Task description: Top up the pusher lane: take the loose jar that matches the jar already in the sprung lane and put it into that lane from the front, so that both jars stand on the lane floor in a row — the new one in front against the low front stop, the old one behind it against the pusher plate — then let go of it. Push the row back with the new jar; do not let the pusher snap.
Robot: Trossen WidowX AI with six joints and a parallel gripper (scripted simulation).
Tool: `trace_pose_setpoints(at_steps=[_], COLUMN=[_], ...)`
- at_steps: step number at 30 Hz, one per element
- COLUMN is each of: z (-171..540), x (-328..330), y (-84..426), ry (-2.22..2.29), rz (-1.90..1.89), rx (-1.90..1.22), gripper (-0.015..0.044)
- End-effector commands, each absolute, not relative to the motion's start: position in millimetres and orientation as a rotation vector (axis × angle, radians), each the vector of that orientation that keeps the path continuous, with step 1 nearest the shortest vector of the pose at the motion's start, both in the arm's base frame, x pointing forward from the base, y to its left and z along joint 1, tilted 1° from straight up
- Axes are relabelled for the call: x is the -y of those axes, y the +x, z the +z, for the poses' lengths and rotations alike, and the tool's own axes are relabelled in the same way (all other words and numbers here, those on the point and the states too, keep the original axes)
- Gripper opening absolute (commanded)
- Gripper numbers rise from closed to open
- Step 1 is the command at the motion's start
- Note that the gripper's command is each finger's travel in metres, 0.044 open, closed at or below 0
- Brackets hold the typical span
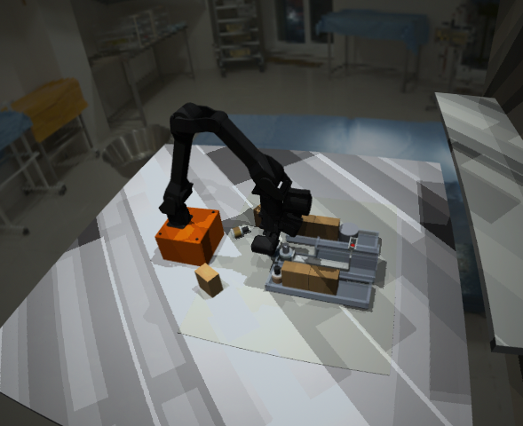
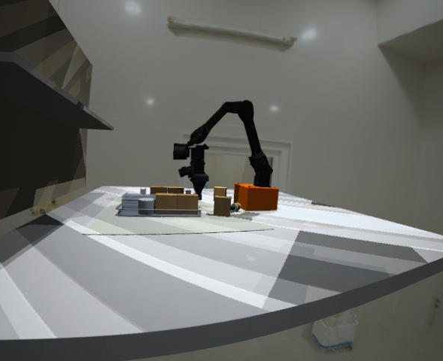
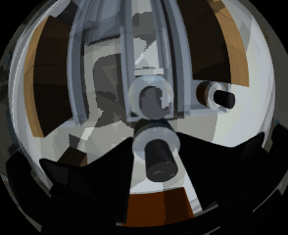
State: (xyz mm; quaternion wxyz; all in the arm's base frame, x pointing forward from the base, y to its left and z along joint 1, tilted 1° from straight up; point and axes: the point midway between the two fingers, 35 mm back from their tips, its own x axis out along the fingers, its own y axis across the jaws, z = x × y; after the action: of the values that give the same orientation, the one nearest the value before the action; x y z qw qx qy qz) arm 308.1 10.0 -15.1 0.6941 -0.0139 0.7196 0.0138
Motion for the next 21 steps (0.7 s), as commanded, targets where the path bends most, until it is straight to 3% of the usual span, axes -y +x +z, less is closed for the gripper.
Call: trace_pose_setpoints(at_steps=[1,21], z=[-11.5,-10.2], x=[-11.0,-11.2], y=[323.2,330.1], ry=[-0.025,-0.025], rz=[0.029,0.029], rx=[-1.56,-1.559], gripper=[0.0,0.0])
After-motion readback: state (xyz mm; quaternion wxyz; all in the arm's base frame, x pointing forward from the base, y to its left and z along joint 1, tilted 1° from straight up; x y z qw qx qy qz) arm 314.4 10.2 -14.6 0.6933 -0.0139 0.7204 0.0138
